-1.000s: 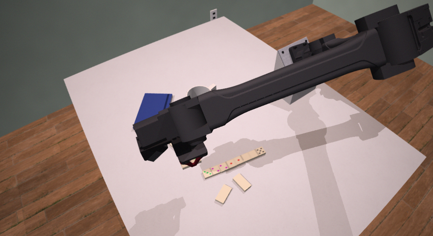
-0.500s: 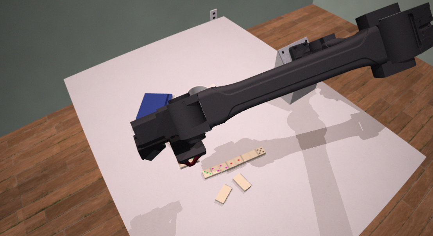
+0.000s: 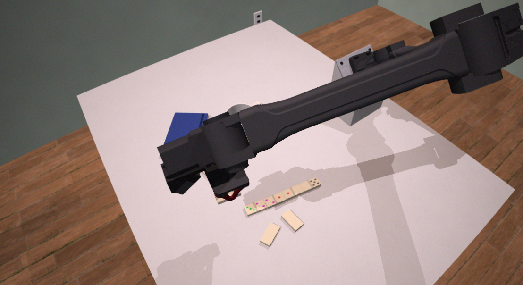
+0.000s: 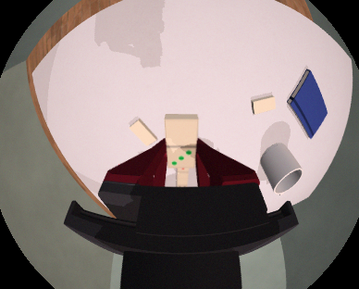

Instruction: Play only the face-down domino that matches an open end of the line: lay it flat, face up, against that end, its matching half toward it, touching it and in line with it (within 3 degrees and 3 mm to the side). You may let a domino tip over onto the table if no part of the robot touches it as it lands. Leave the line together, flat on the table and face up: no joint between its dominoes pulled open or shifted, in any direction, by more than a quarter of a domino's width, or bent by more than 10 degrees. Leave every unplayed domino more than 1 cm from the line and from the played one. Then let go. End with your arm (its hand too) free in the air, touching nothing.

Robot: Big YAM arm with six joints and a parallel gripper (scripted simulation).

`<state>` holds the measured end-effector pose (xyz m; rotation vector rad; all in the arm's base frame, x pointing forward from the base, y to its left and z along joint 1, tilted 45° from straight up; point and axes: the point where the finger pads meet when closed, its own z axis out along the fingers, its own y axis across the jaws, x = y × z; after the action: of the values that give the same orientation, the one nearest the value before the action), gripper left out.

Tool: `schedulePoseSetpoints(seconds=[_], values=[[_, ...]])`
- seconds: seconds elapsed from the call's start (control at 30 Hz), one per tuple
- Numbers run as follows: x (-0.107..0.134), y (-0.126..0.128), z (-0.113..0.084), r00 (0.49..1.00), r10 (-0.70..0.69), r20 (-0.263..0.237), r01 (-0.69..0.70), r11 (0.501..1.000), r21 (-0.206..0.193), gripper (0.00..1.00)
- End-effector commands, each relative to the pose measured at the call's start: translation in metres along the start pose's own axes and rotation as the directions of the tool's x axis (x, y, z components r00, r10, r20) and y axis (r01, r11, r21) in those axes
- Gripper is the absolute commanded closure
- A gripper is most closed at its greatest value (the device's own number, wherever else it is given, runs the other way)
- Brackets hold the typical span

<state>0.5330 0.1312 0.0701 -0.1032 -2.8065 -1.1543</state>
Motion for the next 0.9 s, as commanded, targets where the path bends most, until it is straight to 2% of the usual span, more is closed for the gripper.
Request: schedulePoseSetpoints(seconds=[0.0,0.07,0.3,0.33,0.63,0.87], values=[[-0.021,0.010,-0.026,0.997,-0.052,0.053,0.052,0.999,-0.002,0.78],[-0.026,0.013,-0.031,0.996,-0.066,0.063,0.066,0.998,-0.002,0.78],[-0.026,0.013,-0.031,0.996,-0.066,0.063,0.066,0.998,-0.002,0.78],[-0.015,0.011,-0.016,0.998,-0.049,0.035,0.049,0.999,-0.001,0.78],[-0.025,0.007,-0.025,0.997,-0.057,0.051,0.057,0.998,-0.001,0.78],[-0.025,0.007,-0.025,0.997,-0.057,0.051,0.057,0.998,-0.001,0.78]])
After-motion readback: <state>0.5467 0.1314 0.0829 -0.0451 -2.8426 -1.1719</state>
